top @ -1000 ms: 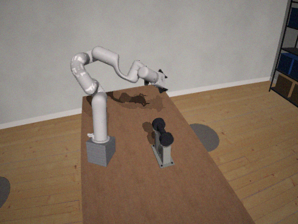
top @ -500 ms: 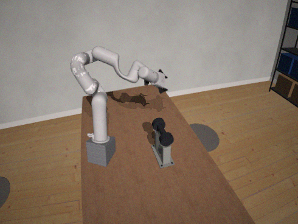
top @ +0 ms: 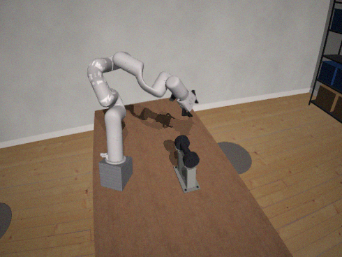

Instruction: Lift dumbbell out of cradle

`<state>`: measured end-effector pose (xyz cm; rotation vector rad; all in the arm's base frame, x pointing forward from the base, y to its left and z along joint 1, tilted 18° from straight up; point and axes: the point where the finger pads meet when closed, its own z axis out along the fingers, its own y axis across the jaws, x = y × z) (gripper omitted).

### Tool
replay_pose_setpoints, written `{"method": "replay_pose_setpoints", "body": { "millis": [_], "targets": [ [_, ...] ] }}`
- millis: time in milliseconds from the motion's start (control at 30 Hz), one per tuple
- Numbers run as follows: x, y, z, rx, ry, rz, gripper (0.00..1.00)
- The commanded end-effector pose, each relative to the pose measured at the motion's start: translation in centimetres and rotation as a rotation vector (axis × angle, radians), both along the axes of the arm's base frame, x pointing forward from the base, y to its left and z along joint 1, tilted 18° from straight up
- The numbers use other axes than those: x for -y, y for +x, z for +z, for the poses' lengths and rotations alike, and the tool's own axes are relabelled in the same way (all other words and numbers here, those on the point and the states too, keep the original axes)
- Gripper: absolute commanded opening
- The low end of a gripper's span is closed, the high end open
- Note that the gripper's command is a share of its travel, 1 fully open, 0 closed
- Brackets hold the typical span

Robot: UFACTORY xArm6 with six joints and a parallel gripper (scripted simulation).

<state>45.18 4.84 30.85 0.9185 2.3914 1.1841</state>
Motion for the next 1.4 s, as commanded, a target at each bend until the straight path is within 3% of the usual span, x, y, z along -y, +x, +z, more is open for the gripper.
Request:
{"method": "replay_pose_setpoints", "body": {
  "millis": [0,33,133,200,233,267,367,467,533,733,1033,1233,1367],
  "targets": [
    [3.2,-0.2,-2.1,-0.166,-0.026,-0.067,1.00],
    [3.2,-0.2,-2.1,-0.166,-0.026,-0.067,1.00],
    [6.9,-1.1,-4.5,-0.330,-0.051,-0.162,1.00],
    [6.9,-1.1,-4.5,-0.330,-0.051,-0.162,1.00],
    [8.8,-1.7,-5.6,-0.408,-0.064,-0.213,1.00],
    [8.8,-1.7,-5.6,-0.408,-0.064,-0.213,1.00],
    [12.3,-3.1,-7.5,-0.548,-0.091,-0.314,1.00],
    [12.3,-3.1,-7.5,-0.548,-0.091,-0.314,1.00],
    [15.2,-4.5,-9.0,-0.657,-0.114,-0.402,1.00],
    [18.2,-6.2,-10.4,-0.769,-0.141,-0.500,1.00],
    [18.3,-6.3,-11.3,-0.782,-0.145,-0.512,1.00],
    [16.2,-5.5,-18.3,-0.783,-0.147,-0.513,1.00],
    [15.7,-5.4,-19.9,-0.783,-0.148,-0.514,1.00]
  ]
}}
